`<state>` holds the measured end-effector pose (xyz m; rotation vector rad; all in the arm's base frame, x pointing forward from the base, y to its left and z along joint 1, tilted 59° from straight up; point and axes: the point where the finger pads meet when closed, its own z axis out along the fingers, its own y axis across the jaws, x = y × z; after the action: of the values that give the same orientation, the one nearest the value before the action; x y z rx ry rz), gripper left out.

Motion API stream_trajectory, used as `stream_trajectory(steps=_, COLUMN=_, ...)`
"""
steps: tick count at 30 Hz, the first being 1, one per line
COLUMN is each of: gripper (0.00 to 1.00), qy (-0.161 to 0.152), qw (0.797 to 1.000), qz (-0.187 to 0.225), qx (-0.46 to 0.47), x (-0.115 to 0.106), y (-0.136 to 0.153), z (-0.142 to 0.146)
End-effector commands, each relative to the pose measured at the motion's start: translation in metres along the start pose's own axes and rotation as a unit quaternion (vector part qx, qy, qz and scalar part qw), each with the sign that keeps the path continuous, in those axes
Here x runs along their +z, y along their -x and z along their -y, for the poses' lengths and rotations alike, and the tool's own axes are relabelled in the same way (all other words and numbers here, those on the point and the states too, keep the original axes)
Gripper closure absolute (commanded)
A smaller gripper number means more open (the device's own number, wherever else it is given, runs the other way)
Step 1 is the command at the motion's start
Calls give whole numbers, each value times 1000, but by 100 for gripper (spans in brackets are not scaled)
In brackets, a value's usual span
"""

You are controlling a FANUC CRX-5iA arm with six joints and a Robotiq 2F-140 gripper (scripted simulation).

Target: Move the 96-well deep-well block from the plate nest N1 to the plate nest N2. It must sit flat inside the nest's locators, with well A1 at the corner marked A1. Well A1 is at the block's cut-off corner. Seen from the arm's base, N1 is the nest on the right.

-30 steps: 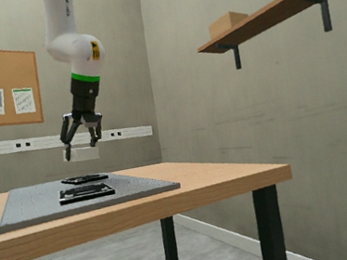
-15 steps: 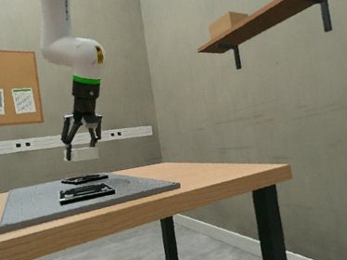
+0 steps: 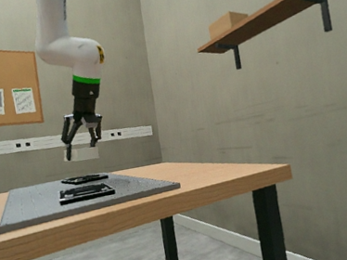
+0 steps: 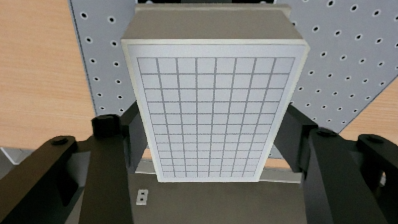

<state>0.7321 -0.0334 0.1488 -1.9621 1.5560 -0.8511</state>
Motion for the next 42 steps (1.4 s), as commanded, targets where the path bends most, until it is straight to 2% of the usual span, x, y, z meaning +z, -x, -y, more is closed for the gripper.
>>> stream_trajectory(steps=1, gripper=90, qy=-13, qw=1000, qz=-14, qx=0, x=0, y=0, z=0)
stream_trajectory(steps=22, gripper=90, qy=-13, qw=1000, qz=-14, qx=0, x=1, y=-1, z=0)
stream_trajectory(steps=42, gripper=90, qy=-13, qw=1000, qz=-14, qx=0, x=28, y=-14, z=1)
